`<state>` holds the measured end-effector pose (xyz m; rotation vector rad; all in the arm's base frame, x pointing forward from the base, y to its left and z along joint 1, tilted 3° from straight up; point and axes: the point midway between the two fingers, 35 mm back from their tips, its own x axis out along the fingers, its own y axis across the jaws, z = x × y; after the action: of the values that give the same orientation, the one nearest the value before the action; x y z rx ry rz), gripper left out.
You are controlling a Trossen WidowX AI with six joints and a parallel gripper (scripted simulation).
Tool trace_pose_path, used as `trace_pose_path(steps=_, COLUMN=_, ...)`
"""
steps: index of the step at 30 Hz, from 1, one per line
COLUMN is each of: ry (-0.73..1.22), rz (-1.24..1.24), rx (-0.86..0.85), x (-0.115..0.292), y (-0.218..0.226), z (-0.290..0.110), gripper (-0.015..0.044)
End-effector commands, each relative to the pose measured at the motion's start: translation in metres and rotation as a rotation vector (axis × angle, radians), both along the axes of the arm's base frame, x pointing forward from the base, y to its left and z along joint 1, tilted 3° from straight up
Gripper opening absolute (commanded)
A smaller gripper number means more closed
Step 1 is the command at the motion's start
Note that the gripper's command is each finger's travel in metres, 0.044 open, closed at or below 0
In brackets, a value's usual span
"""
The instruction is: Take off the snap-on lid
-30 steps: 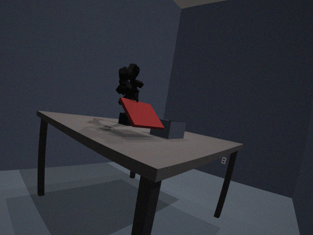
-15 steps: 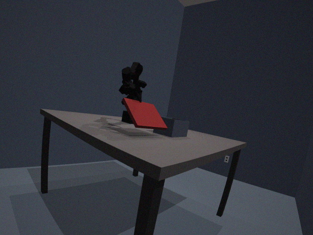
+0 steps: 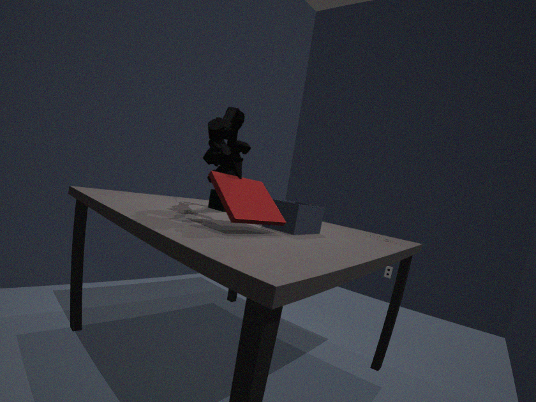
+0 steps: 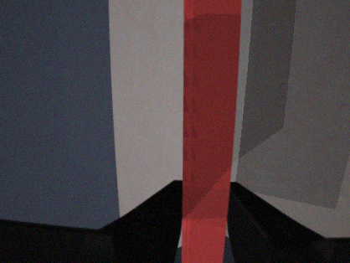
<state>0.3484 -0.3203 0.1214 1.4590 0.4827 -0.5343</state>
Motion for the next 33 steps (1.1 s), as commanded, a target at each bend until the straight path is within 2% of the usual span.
trace_pose_path(steps=1, ry=-0.009, rz=0.01, rx=-0.002, x=0.001, y=0.001, z=-0.002, gripper=0.0)
trace_pose_path(steps=33, ry=-0.009, rz=0.01, rx=-0.002, x=0.002, y=0.0, z=-0.028, gripper=0.0)
